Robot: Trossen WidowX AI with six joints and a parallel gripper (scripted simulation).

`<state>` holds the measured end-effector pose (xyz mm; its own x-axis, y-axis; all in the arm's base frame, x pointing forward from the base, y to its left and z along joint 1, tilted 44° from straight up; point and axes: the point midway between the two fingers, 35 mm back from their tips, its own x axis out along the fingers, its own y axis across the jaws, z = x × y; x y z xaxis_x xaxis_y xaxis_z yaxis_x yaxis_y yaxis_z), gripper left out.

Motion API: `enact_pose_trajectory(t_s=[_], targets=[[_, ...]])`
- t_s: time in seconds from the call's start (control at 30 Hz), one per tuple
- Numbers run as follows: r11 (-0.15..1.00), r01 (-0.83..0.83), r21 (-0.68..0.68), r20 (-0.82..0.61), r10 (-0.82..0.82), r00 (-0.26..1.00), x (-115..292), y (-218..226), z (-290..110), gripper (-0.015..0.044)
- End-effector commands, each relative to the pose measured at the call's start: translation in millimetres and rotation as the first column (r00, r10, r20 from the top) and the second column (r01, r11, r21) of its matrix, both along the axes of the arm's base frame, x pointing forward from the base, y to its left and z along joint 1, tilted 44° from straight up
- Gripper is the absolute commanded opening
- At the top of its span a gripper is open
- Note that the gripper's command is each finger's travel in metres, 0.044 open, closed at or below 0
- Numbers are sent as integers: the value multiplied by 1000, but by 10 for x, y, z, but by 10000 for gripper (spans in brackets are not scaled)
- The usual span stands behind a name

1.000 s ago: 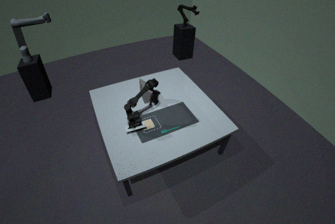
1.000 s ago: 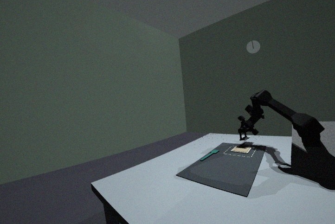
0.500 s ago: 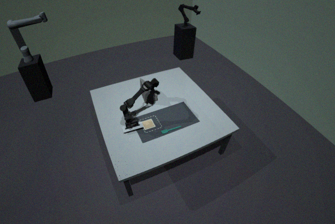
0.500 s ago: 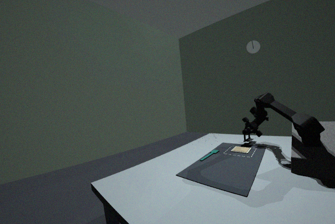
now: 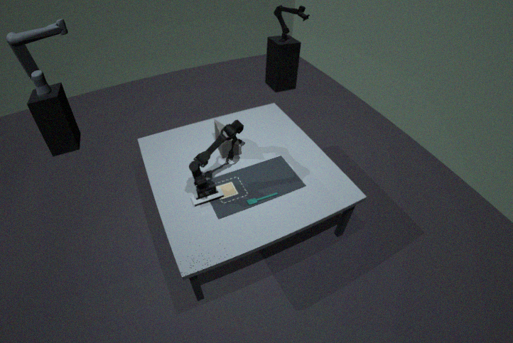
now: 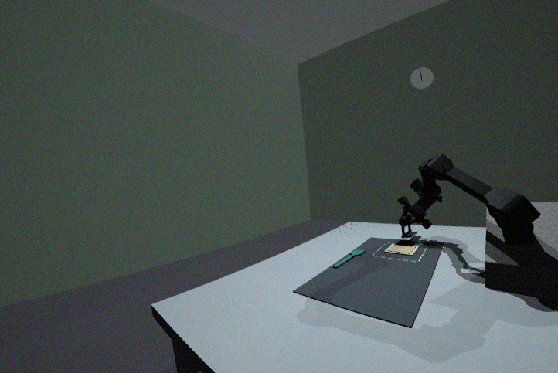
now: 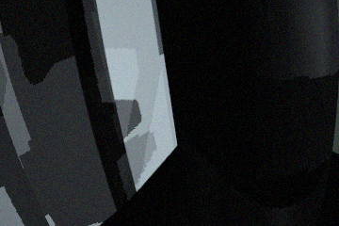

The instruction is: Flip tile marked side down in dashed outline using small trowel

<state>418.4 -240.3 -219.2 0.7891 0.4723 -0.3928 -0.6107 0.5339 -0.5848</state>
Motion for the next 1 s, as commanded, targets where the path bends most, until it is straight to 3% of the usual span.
enact_pose_trajectory(t_s=[0.0, 0.5, 0.97], targets=[[998, -46, -35, 78, 48, 996, 250, 109, 360, 0], [968, -224, -111, 268, 246, 932, 749, 948, 1293, 0], [899, -390, -198, 428, 437, 791, 862, 1909, 2177, 0]])
